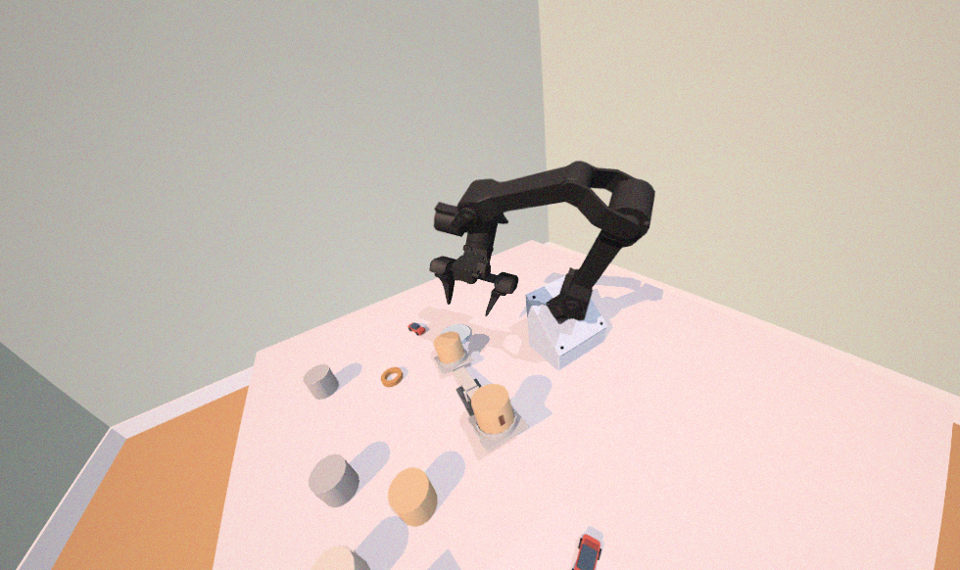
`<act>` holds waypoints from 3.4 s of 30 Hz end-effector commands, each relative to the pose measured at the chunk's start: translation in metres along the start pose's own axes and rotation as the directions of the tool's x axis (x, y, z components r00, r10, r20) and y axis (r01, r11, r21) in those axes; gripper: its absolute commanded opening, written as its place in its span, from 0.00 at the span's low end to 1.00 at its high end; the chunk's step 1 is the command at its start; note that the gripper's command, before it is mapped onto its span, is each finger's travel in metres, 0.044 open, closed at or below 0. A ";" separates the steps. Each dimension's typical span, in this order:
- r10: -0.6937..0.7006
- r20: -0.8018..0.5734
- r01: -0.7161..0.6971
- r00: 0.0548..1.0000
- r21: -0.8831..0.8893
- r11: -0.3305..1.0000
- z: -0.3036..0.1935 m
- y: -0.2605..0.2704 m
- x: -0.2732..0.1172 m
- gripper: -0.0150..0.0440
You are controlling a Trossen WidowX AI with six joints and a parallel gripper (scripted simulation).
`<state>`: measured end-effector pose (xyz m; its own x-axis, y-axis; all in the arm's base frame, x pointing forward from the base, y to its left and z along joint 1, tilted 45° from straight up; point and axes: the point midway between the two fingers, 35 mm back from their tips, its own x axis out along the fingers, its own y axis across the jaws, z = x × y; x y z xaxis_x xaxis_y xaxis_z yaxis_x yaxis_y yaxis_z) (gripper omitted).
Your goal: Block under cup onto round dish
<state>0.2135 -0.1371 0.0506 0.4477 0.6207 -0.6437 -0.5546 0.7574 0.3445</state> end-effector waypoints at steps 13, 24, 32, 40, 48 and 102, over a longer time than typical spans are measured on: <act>0.150 -0.178 -0.215 0.973 -0.438 0.873 -0.017 -0.048 0.053 1.00; 0.233 -0.300 -0.378 0.925 -0.658 0.652 -0.035 -0.072 0.101 1.00; 0.235 -0.302 -0.380 0.924 -0.661 0.647 -0.039 -0.070 0.111 1.00; 0.235 -0.302 -0.380 0.924 -0.661 0.647 -0.041 -0.069 0.118 1.00; 0.234 -0.302 -0.380 0.924 -0.661 0.647 -0.045 -0.066 0.130 1.00; 0.236 -0.300 -0.380 0.924 -0.661 0.647 -0.058 -0.055 0.170 0.56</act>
<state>0.2802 -0.0846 -0.1178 0.0727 0.6881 -0.7219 -0.9933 0.1151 0.0097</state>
